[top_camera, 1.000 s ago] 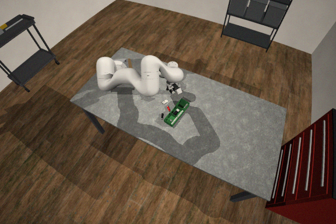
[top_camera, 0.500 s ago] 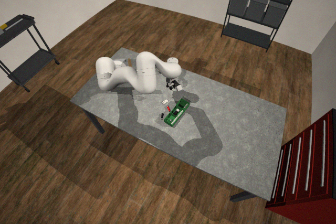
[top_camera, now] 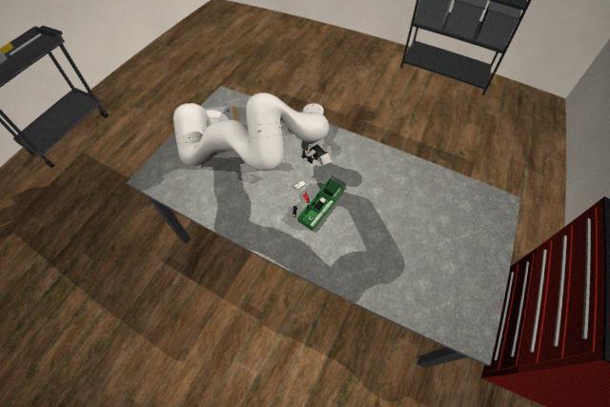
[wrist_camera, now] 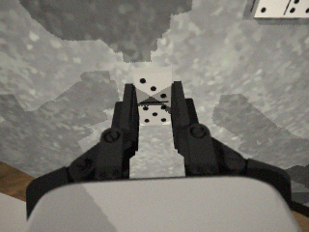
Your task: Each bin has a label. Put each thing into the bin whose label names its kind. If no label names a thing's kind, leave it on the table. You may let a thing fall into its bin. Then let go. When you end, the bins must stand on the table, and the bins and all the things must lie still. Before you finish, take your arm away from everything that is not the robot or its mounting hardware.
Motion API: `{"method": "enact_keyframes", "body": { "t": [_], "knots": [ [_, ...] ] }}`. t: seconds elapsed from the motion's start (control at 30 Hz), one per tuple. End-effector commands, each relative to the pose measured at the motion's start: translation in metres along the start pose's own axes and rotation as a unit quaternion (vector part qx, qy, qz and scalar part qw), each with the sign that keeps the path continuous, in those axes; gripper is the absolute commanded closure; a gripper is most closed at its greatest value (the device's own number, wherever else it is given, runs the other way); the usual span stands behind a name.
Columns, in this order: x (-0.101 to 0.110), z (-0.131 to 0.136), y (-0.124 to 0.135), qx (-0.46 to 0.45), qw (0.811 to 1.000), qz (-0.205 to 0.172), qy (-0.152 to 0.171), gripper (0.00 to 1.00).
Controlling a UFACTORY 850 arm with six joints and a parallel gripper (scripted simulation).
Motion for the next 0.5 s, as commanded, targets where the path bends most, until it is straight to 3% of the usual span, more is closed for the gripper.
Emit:
{"method": "enact_keyframes", "body": {
  "t": [0.0,0.07,0.47],
  "knots": [
    [0.006,-0.001,0.0,0.0,1.0,0.0,-0.001,1.0],
    [0.006,-0.001,0.0,0.0,1.0,0.0,-0.001,1.0],
    [0.006,0.012,-0.059,0.0,1.0,0.0,-0.001,1.0]
  ]
}}
Point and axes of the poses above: the point where the finger pads meet when closed, its own x axis back along the fingers, its own z axis across the jaws, y = z × x, the point moved 3 cm from there along x, back along the fingers, and after that the axes turned 3 degrees about x, right-handed, at the moved point
